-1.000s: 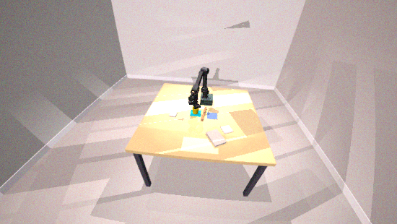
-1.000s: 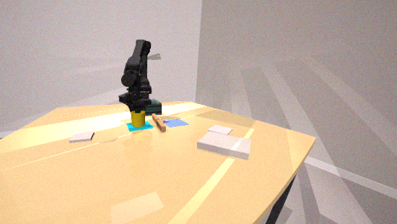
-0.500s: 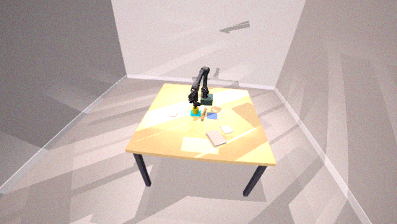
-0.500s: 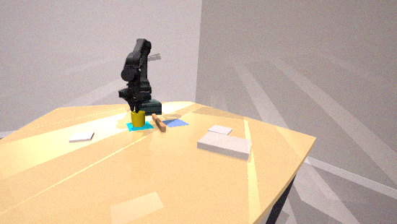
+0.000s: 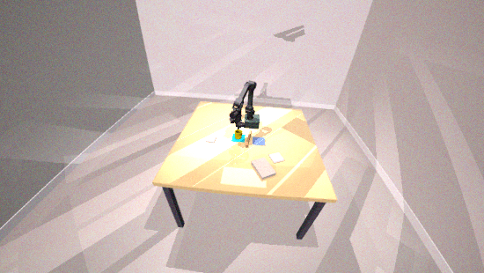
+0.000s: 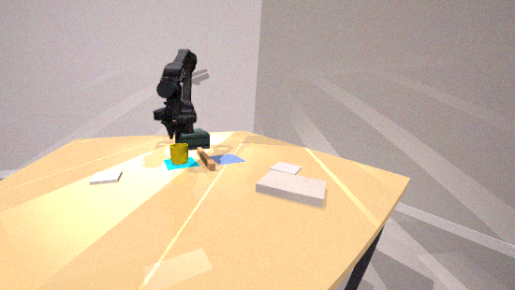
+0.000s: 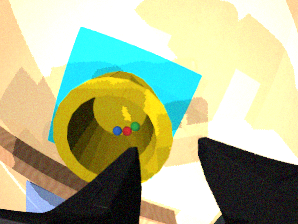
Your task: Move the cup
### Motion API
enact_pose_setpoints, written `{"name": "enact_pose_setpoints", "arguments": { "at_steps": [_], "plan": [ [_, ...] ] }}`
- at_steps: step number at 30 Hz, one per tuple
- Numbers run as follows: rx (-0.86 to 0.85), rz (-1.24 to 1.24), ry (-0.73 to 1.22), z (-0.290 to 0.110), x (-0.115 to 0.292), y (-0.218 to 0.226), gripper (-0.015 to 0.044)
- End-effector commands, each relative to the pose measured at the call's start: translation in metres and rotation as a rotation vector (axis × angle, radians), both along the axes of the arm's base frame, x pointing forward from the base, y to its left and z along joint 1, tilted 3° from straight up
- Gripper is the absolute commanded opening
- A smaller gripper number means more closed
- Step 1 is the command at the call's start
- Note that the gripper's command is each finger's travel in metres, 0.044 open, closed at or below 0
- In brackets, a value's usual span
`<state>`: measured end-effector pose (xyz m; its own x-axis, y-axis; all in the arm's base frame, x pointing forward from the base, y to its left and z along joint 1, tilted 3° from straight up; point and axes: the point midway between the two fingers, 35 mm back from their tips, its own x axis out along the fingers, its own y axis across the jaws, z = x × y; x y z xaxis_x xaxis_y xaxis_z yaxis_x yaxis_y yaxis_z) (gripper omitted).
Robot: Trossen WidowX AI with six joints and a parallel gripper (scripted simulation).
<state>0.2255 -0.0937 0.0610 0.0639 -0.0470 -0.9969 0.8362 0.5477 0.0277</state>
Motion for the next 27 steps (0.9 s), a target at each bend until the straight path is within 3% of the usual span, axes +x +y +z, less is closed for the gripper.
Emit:
{"name": "enact_pose_setpoints", "arguments": {
  "at_steps": [1,12,27],
  "plan": [
    [0.003,0.007,-0.007,0.005,0.0,0.0,0.0146],
    [0.0,0.001,-0.001,0.005,0.0,0.0,0.0435],
    [0.003,0.006,-0.007,0.06,-0.005,0.002,0.044]
  ]
}}
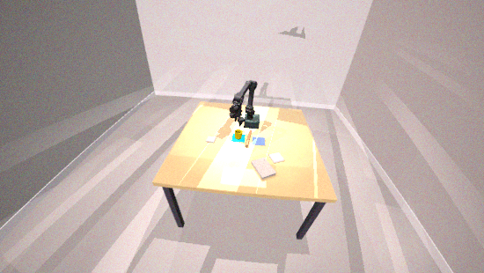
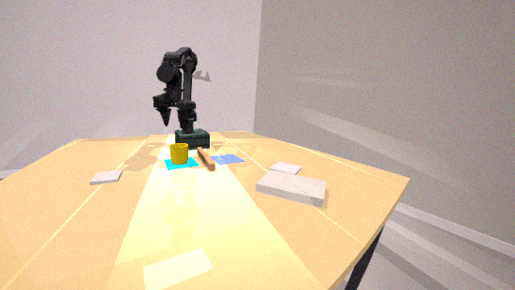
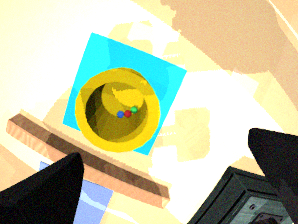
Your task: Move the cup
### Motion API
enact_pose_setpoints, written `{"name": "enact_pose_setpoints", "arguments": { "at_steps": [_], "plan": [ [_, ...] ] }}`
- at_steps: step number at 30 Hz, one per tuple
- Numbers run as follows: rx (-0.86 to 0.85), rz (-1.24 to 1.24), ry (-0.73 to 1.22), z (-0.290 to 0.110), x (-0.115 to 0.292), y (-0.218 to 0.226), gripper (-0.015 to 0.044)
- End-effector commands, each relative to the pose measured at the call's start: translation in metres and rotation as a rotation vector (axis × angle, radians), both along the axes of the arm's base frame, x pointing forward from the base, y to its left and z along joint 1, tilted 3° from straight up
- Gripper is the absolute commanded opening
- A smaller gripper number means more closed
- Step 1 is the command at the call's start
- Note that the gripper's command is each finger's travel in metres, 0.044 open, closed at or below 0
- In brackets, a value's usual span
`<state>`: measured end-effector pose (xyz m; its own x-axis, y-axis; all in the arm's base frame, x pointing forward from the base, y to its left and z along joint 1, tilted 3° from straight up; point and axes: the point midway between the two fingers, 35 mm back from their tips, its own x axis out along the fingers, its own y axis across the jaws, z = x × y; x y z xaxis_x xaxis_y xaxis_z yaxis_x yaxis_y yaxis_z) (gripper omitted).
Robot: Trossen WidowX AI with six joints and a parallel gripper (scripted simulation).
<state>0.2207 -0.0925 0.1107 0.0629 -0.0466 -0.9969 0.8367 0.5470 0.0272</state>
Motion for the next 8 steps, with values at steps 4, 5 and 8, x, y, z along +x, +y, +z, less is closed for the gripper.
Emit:
{"name": "enact_pose_setpoints", "arguments": {
  "at_steps": [4,5,8],
  "plan": [
    [0.002,0.008,-0.008,0.0157,-0.0021,0.0001,0.044],
    [-0.002,0.001,-0.004,0.0111,-0.0017,-0.0002,0.044],
    [-0.002,0.001,-0.004,0.0111,-0.0017,-0.0002,0.044]
  ]
}}
